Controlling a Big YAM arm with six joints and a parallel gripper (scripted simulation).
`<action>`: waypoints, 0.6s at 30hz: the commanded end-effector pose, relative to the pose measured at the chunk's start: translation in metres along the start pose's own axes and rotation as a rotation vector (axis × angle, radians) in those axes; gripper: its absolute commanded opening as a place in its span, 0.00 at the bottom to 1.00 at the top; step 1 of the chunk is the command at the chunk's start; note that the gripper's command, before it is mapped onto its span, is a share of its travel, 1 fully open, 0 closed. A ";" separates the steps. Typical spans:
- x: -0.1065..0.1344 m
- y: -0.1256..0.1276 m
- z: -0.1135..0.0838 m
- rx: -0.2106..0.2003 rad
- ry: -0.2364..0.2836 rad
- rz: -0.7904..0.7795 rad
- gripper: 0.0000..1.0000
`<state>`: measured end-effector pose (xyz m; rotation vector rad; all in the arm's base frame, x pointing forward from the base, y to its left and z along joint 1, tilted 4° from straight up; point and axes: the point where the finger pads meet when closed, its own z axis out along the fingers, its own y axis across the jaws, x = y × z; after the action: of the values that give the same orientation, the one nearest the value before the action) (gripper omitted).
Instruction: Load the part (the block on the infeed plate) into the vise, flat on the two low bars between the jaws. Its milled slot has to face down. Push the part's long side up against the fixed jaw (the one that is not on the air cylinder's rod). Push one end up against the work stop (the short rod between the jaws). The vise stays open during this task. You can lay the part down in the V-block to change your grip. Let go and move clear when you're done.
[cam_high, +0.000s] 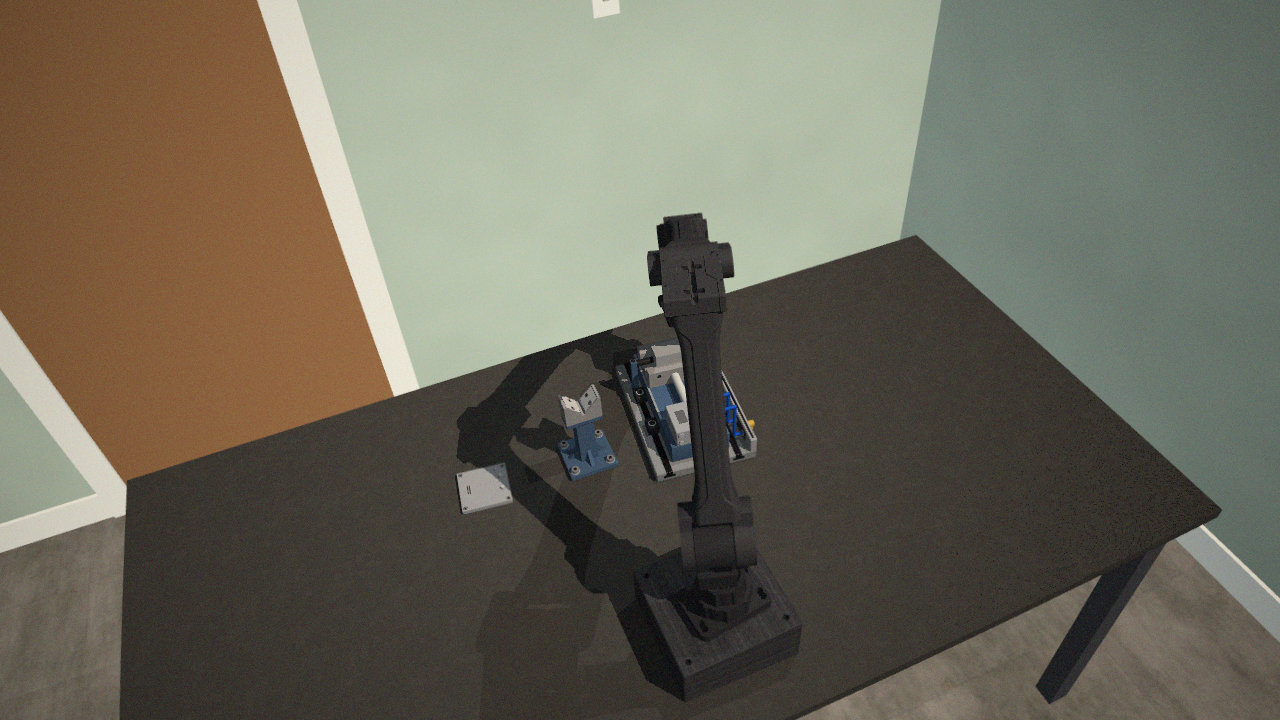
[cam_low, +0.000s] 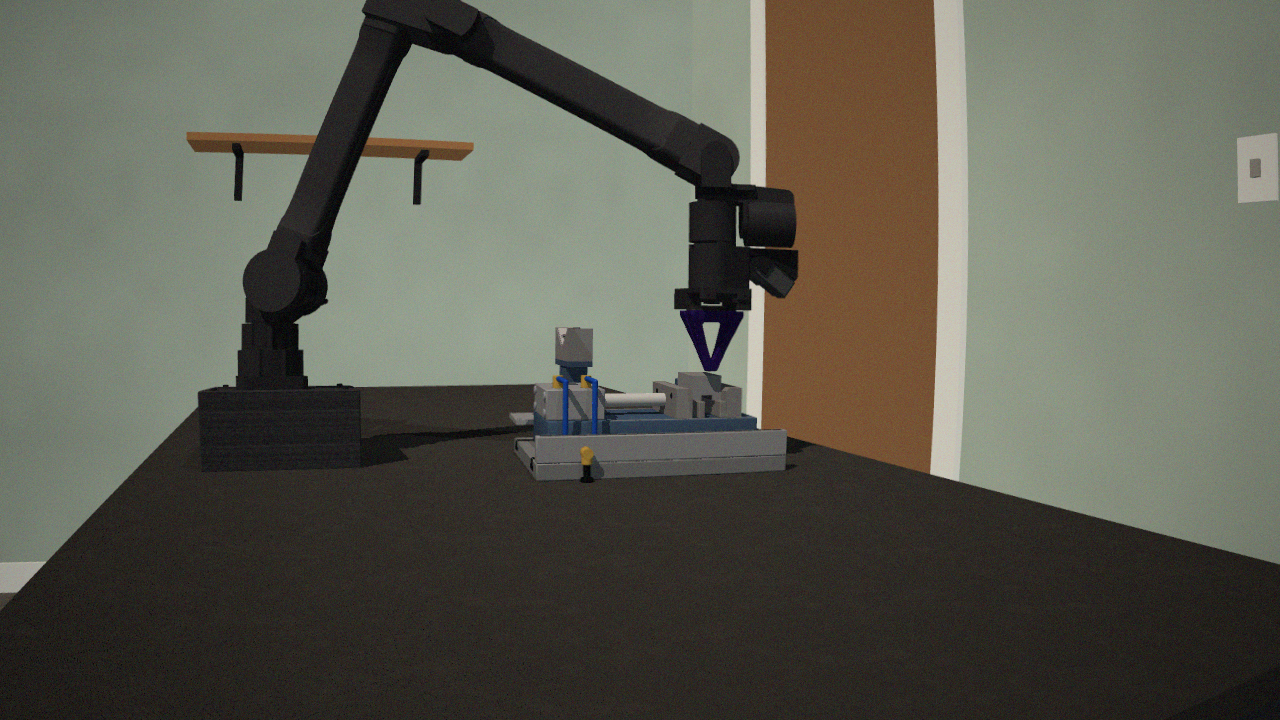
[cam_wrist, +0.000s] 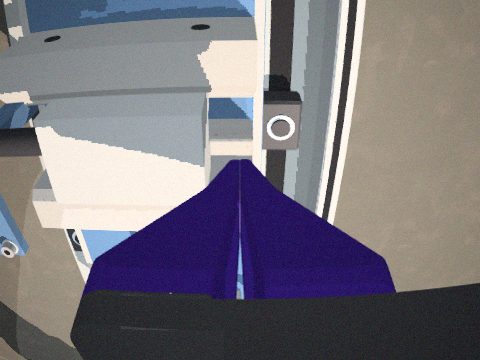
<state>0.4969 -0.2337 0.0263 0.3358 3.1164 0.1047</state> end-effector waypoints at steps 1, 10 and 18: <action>-0.007 0.004 0.006 0.001 -0.003 -0.002 0.00; -0.012 0.003 0.002 0.003 -0.012 -0.003 0.00; -0.015 0.002 -0.001 0.004 -0.019 -0.003 0.00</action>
<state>0.4969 -0.2337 0.0263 0.3358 3.1163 0.1047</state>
